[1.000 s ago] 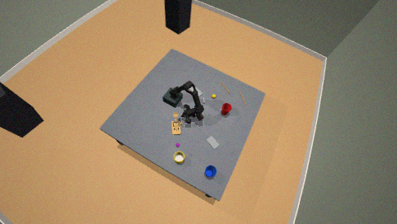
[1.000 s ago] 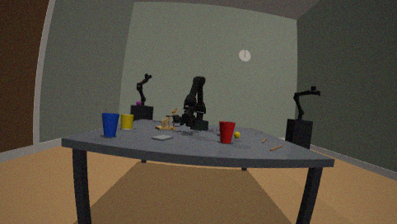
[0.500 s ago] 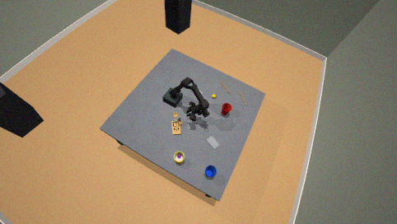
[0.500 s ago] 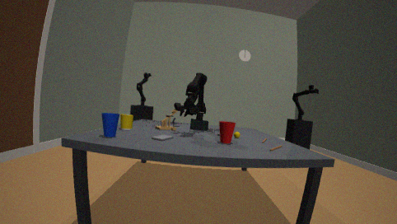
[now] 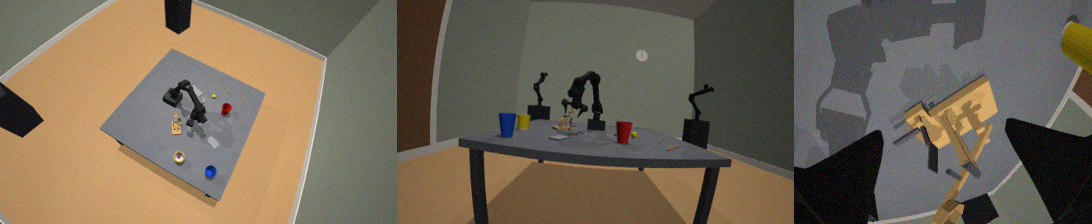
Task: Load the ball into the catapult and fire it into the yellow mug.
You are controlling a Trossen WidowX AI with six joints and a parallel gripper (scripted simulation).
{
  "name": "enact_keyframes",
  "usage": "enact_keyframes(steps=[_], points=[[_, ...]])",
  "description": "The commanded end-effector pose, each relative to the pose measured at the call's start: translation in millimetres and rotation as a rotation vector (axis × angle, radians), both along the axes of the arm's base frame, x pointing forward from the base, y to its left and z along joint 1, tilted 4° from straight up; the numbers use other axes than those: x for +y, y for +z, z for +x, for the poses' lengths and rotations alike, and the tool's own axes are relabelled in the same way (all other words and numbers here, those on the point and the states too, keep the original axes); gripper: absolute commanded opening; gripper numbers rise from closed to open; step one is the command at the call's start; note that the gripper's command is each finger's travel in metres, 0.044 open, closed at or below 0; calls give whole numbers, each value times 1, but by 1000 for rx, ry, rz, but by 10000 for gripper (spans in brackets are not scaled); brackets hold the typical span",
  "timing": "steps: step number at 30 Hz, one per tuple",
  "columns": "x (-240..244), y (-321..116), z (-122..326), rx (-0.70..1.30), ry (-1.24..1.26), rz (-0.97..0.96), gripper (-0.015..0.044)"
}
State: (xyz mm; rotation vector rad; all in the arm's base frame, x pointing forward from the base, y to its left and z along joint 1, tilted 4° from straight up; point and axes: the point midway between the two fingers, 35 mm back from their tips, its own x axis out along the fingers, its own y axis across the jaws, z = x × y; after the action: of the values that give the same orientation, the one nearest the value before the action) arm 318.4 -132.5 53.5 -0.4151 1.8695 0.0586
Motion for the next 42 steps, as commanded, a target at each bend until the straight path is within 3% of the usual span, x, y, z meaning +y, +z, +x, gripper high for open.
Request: enact_keyframes(steps=[1, 24, 42], points=[[-17, 6, 12, -97, -81, -2, 440], [-148, 66, 69, -681, -572, 6, 440], [-256, 142, 60, -1110, -841, 1, 440]])
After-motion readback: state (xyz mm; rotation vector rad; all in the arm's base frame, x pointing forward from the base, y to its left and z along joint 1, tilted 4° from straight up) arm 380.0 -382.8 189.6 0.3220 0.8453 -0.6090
